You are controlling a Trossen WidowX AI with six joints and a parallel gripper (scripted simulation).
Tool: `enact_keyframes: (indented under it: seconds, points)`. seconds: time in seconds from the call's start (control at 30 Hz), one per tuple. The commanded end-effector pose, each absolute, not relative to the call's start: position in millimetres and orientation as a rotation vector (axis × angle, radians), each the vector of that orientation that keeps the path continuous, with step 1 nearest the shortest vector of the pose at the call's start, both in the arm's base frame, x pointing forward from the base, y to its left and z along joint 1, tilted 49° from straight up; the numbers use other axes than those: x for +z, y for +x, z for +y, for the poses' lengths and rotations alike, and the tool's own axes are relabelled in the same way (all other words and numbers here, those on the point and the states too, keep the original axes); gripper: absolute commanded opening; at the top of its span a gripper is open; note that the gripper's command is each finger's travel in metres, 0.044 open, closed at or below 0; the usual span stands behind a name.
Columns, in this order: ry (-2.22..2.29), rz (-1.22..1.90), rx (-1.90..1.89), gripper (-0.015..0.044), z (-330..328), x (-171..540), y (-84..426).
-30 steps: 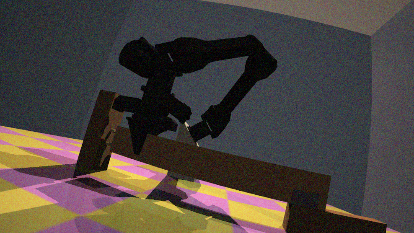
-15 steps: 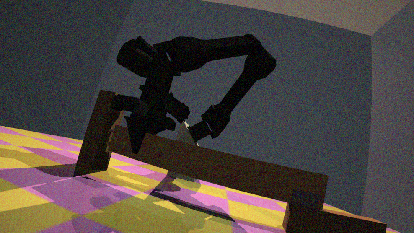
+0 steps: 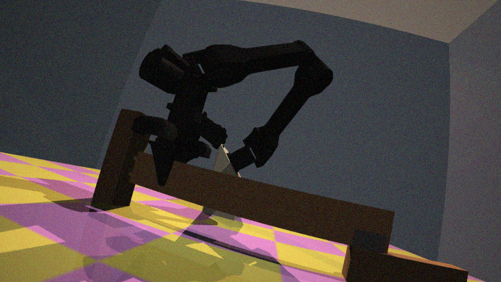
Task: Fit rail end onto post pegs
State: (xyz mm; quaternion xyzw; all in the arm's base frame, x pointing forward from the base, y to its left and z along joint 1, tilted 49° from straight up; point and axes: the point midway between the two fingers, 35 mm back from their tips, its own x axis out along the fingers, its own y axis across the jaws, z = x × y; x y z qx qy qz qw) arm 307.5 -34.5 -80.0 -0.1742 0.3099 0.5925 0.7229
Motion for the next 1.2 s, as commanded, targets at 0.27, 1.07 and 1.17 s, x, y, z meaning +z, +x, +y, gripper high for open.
enact_keyframes:
  seconds: [0.27,1.07,1.17]
  points:
    - [-0.390,0.684,1.302,0.0000,-39.6,-83.6,306.8]
    - [-0.390,0.684,1.302,0.0000,-38.5,-78.8,307.8]
    - [-0.390,0.684,1.302,0.0000,-38.3,-77.9,308.0]
